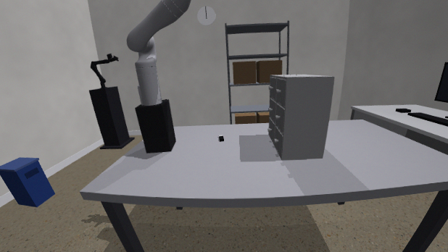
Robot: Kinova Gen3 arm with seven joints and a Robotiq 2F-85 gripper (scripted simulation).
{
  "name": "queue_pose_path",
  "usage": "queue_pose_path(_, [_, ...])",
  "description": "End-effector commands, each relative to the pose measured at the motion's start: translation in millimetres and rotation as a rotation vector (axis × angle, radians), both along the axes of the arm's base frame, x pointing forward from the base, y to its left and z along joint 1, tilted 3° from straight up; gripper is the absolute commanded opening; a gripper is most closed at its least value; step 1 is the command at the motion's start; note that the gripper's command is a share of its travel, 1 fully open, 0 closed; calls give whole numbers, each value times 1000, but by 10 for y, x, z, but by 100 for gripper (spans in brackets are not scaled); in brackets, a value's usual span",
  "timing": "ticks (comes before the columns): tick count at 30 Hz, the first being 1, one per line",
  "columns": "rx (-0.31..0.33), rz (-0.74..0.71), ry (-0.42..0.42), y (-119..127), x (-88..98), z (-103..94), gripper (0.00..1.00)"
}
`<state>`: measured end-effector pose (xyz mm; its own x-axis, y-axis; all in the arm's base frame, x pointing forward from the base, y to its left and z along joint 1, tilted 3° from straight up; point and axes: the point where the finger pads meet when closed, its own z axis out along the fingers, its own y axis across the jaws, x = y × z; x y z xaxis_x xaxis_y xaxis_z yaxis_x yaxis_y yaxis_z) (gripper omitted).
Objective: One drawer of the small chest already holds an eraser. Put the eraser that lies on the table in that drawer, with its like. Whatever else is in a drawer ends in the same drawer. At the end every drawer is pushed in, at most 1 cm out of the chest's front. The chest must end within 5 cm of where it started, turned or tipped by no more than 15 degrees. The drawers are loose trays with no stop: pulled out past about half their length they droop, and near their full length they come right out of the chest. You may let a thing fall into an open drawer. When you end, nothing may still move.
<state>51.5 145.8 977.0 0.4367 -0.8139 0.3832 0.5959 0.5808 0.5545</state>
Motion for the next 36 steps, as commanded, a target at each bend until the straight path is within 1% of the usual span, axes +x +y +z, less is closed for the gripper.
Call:
queue_pose_path(1, [0,0,0,-1,-5,3,100])
queue_pose_path(19, [0,1,-1,-3,-6,2,100])
queue_pose_path(23, [7,13,-4,-54,-26,-2,100])
queue_pose_path(26, [23,42,-11,-170,-69,-12,100])
queue_pose_path(28, [40,74,-20,-297,-112,-27,100])
queue_pose_path(30, [63,116,-31,-471,-163,-50,100])
queue_pose_path(32, [93,169,-46,-694,-217,-88,100])
queue_pose_path(34, [93,169,-46,-694,-217,-88,100])
queue_pose_path(36, [131,233,-65,-969,-266,-144,100])
